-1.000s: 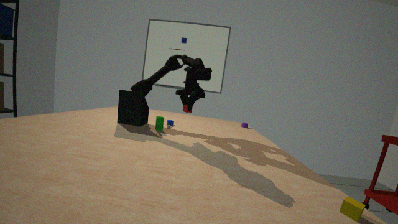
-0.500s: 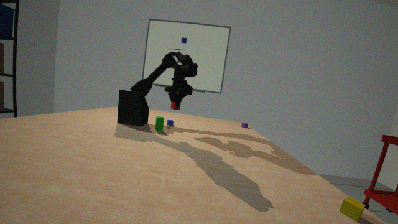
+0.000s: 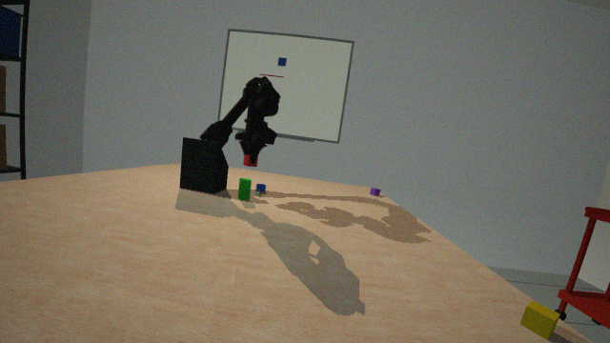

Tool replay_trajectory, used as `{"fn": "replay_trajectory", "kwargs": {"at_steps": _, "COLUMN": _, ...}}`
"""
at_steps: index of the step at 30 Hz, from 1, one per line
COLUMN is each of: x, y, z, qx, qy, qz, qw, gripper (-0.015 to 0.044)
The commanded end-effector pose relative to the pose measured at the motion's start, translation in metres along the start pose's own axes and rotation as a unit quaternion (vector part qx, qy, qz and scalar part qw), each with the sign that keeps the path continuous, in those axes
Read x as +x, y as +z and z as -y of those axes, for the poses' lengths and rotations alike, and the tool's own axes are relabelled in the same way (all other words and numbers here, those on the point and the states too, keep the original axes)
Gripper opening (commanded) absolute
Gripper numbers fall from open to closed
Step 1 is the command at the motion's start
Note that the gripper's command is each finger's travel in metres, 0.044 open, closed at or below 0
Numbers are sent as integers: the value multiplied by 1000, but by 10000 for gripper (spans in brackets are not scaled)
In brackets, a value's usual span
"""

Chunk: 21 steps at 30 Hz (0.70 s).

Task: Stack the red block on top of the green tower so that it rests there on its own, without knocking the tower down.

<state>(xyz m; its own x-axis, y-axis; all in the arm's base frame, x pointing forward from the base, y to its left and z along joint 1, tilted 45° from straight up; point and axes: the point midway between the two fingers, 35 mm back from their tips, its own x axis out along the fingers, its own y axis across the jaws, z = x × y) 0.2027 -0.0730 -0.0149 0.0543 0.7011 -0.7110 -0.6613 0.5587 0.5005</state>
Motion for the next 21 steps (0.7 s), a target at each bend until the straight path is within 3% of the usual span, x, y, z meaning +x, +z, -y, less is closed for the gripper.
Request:
{"fn": "replay_trajectory", "kwargs": {"at_steps": 1, "x": 3, "y": -9, "z": -10, "qx": -1, "qy": 1, "qz": 0, "qw": 1000, "gripper": 0}}
{"fn": "replay_trajectory", "kwargs": {"at_steps": 21, "x": 50, "y": -8, "z": -10, "qx": -1, "qy": 2, "qz": 1, "qw": 1000, "gripper": 0}}
